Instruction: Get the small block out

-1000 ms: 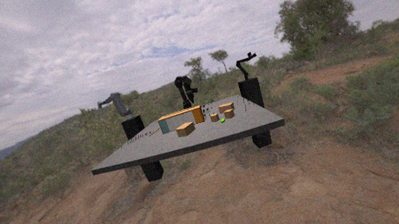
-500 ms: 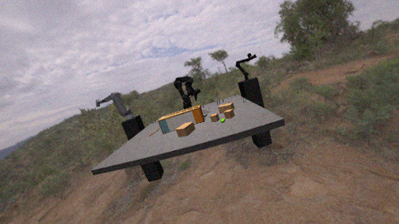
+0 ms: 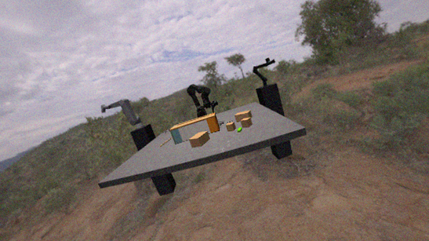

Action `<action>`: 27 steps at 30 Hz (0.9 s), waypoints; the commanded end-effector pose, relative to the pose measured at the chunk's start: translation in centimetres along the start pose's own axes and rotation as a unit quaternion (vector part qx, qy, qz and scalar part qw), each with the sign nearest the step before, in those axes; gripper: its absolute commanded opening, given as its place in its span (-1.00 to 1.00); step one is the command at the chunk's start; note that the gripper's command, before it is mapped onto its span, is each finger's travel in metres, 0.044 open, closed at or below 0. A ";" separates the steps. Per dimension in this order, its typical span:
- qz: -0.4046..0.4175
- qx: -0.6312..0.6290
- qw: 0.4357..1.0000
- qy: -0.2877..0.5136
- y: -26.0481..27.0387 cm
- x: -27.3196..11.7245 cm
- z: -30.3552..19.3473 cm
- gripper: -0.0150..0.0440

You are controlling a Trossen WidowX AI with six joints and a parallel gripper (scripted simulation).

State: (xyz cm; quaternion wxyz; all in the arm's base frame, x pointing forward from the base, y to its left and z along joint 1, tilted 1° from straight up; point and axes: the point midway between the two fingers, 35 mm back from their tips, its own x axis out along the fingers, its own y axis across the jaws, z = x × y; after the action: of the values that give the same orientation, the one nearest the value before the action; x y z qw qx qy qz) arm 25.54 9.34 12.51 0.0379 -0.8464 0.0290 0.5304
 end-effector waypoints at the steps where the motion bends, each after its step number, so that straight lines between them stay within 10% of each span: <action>1: 0.009 -0.007 1.000 -0.011 0.5 3.7 2.5 0.47; 27: 0.009 -0.007 1.000 -0.011 0.6 7.5 4.3 0.47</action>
State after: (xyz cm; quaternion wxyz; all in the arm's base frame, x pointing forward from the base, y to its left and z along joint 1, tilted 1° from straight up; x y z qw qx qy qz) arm 25.10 9.23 4.41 0.0317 -0.8411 0.0308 0.5391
